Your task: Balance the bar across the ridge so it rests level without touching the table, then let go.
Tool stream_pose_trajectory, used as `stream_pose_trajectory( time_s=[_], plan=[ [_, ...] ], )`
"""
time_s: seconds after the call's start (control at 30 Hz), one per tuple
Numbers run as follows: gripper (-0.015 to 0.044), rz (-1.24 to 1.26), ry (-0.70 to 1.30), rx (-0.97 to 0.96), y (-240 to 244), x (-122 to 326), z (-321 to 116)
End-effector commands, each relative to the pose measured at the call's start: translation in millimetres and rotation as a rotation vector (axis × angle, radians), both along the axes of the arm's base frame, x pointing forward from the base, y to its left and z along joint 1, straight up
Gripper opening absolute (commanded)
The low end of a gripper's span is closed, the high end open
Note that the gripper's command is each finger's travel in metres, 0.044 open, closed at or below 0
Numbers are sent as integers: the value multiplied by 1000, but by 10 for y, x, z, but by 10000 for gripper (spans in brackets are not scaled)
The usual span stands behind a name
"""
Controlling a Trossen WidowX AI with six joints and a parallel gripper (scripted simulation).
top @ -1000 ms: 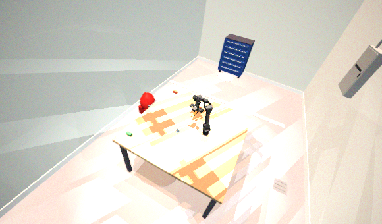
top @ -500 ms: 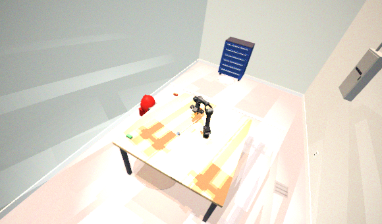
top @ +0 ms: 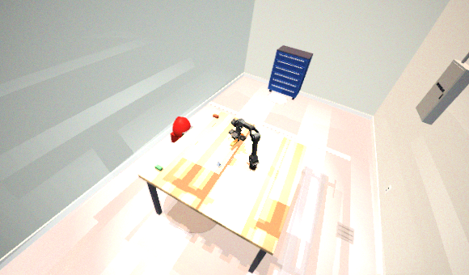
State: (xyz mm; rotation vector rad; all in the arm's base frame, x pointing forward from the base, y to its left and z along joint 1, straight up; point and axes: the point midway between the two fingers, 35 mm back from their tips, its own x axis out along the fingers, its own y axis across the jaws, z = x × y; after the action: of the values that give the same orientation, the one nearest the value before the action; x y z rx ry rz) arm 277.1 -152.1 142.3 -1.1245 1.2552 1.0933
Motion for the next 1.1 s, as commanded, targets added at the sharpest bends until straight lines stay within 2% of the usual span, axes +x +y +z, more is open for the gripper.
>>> stream_pose_trajectory(
  time_s=[0.0, 1.07],
  plan=[
    [0, -13, -1, -6, 113, 96, 18],
    [0, -99, -5, 5, 1187, 542, 38]
  ],
)
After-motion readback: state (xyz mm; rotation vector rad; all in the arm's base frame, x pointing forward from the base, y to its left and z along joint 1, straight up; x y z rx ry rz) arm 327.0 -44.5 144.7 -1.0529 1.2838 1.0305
